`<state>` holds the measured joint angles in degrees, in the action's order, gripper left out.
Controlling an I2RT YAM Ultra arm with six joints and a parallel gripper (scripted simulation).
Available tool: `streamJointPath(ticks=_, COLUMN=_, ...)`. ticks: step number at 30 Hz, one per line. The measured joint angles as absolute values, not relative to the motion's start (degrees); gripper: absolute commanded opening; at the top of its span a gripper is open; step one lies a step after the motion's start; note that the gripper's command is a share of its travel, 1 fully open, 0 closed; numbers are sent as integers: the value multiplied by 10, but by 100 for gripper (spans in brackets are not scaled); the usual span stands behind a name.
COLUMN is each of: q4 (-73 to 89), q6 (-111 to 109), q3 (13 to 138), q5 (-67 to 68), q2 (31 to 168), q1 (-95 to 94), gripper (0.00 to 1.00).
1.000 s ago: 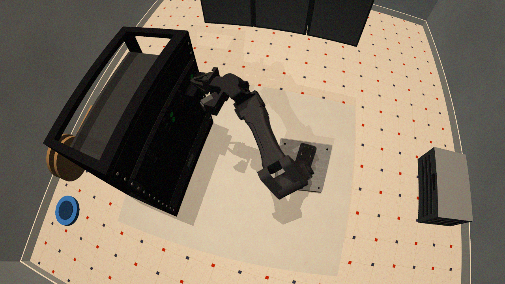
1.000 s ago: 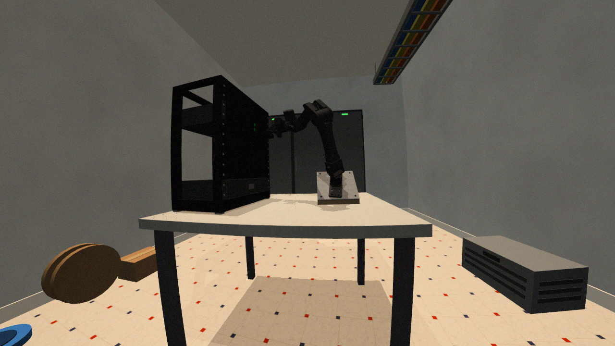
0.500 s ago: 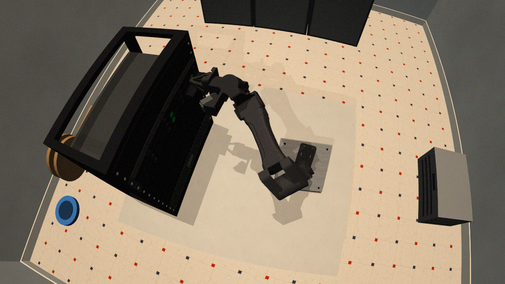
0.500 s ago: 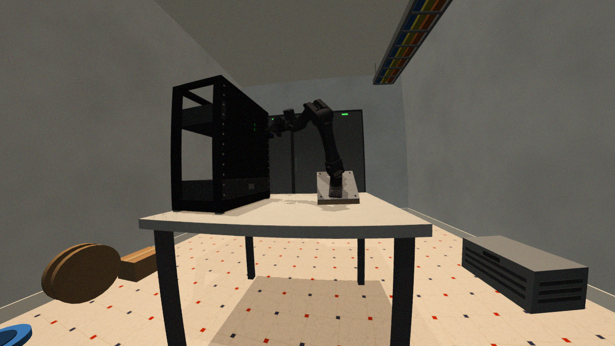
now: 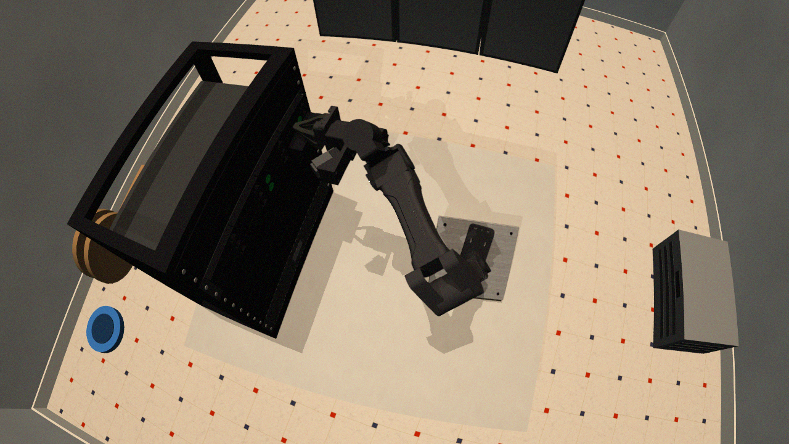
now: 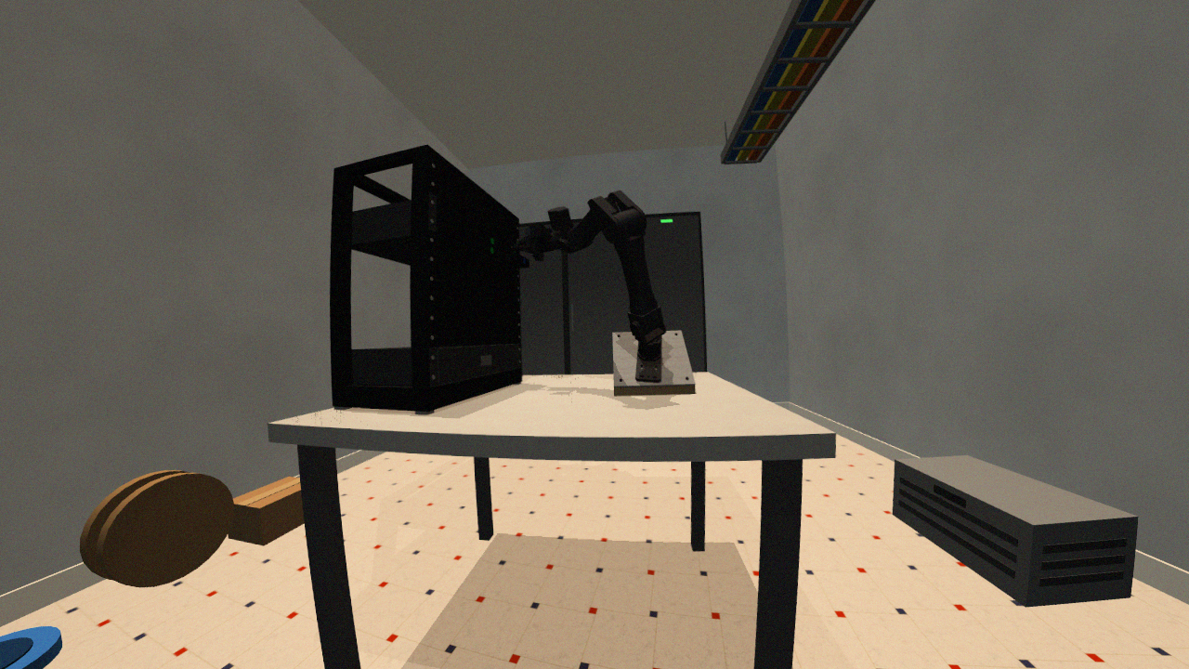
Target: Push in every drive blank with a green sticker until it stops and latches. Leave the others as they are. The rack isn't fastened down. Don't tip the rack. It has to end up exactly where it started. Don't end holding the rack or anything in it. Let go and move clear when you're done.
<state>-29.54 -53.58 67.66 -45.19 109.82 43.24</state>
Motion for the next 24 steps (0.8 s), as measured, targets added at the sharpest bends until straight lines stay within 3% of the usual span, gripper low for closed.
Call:
streamJointPath(ticks=10, q4=-307, q6=-549, q3=591, q5=-516, q2=988, q1=519, gripper=0)
streamJointPath(ticks=24, q4=-294, q6=-562, q3=562, q5=-563, q2=959, q1=546, gripper=0)
